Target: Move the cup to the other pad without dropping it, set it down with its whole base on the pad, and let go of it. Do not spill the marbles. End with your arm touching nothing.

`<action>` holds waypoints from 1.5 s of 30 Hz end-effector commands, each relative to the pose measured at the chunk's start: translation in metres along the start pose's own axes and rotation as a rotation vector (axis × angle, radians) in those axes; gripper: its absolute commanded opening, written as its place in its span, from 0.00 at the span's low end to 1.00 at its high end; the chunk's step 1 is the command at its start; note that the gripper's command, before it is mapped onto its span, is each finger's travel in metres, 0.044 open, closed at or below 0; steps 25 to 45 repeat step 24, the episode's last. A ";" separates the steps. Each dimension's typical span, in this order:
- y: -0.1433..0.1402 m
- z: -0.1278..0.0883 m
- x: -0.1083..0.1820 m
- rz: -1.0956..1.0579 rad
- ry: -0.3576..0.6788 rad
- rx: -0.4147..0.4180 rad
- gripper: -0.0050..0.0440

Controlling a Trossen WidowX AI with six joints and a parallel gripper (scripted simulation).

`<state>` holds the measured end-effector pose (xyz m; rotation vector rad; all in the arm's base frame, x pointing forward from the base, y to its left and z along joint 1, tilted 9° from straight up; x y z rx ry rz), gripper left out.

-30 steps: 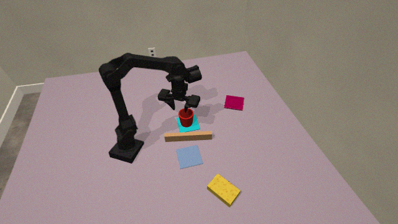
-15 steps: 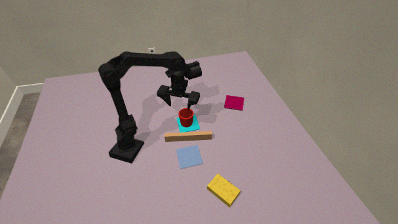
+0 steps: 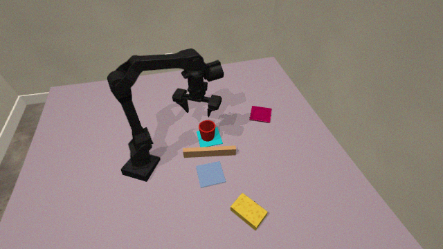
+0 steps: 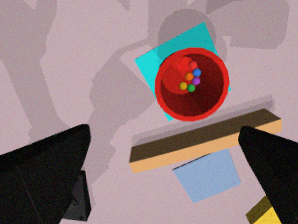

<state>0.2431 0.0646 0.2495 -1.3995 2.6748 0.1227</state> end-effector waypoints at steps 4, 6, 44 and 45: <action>0.001 -0.007 0.002 -0.002 -0.012 0.009 1.00; 0.000 -0.003 0.001 -0.001 -0.002 0.002 1.00; 0.000 -0.003 0.001 -0.001 -0.002 0.002 1.00; 0.000 -0.003 0.001 -0.001 -0.002 0.002 1.00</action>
Point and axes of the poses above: the point midway between the two fingers, 35 mm back from their tips, its own z axis out along the fingers, its own y axis across the jaws, x = y × z, the point moved 6 cm from there along -z, back along the fingers, and after that the axes turned 5 degrees about z, right-handed, at the moved point
